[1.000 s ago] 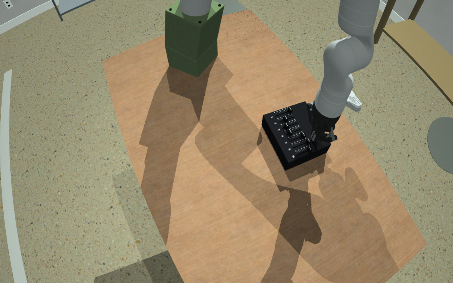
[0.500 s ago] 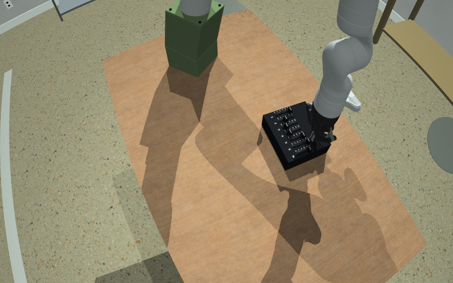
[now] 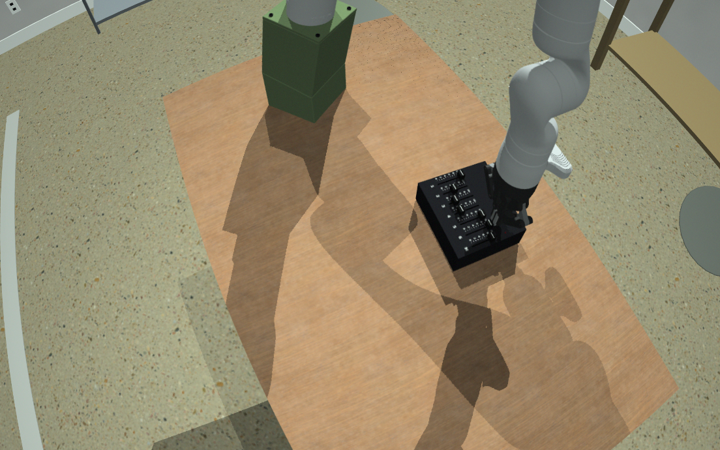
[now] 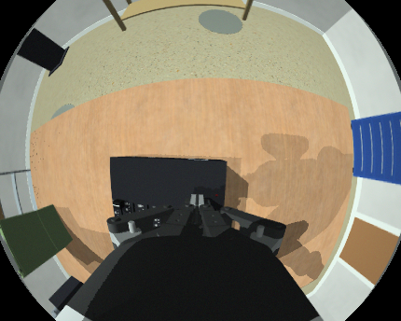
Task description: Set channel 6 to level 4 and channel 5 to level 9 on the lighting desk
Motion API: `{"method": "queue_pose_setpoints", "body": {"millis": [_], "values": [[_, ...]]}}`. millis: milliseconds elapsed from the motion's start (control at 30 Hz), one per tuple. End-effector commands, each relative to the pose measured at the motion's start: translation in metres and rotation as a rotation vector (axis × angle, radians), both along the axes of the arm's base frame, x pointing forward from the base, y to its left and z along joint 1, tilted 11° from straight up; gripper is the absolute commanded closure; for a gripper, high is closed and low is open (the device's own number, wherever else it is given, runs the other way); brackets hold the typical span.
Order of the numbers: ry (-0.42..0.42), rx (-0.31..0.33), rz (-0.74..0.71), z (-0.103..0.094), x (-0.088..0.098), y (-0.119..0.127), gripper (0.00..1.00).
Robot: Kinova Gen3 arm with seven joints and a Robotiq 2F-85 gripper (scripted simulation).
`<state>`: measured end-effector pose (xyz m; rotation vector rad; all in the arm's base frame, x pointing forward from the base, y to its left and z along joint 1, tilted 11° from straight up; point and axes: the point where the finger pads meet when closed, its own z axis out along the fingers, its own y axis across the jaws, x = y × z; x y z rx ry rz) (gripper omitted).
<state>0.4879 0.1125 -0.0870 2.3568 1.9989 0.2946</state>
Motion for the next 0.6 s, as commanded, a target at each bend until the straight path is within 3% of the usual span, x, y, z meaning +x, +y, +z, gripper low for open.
{"method": "queue_pose_setpoints", "body": {"millis": [0,567], "values": [[0.000,-0.001,-0.005,0.0004,0.0003,-0.0037,1.00],[0.000,-0.001,-0.005,-0.0007,-0.0011,-0.0126,1.00]]}}
